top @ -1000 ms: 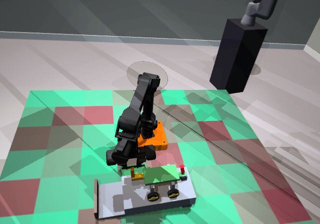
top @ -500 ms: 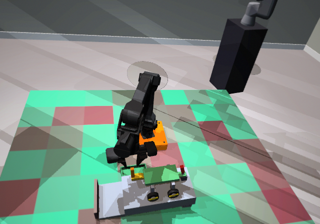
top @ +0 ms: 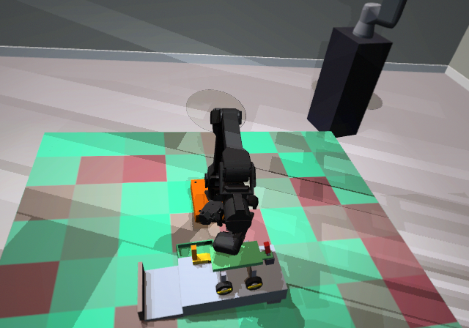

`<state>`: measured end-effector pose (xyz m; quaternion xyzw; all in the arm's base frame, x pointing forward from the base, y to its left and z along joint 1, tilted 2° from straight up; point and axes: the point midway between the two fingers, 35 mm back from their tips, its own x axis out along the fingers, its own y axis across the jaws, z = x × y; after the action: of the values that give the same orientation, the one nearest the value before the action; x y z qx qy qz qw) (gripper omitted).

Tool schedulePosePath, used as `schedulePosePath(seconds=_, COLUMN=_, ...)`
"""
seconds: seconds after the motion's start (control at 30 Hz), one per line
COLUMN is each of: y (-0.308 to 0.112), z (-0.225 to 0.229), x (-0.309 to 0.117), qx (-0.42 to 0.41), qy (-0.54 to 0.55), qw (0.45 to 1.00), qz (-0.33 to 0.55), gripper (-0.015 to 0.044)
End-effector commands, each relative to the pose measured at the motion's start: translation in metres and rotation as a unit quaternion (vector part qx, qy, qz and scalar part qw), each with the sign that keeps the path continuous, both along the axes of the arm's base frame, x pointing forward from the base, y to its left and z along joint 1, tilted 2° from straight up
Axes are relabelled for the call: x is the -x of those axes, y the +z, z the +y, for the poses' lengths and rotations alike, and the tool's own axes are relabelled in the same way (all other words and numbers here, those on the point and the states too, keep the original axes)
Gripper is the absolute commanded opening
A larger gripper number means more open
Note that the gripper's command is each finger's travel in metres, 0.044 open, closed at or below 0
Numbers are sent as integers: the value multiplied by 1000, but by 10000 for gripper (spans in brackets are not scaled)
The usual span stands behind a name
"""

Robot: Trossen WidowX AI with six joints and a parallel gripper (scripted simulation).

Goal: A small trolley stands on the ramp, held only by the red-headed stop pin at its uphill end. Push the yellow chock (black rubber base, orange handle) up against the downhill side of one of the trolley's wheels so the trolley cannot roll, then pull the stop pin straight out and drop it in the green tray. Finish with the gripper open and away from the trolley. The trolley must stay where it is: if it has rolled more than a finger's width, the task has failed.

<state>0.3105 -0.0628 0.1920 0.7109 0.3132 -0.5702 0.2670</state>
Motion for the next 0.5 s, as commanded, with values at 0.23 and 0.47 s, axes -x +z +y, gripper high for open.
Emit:
schedulePosePath(seconds=0.23, y=8, z=67, x=-10, qx=-19, qy=257, qw=966, qz=-28, gripper=190)
schedulePosePath(seconds=0.47, y=5, z=68, x=-11, qx=-19, qy=257, qw=966, qz=-28, gripper=190)
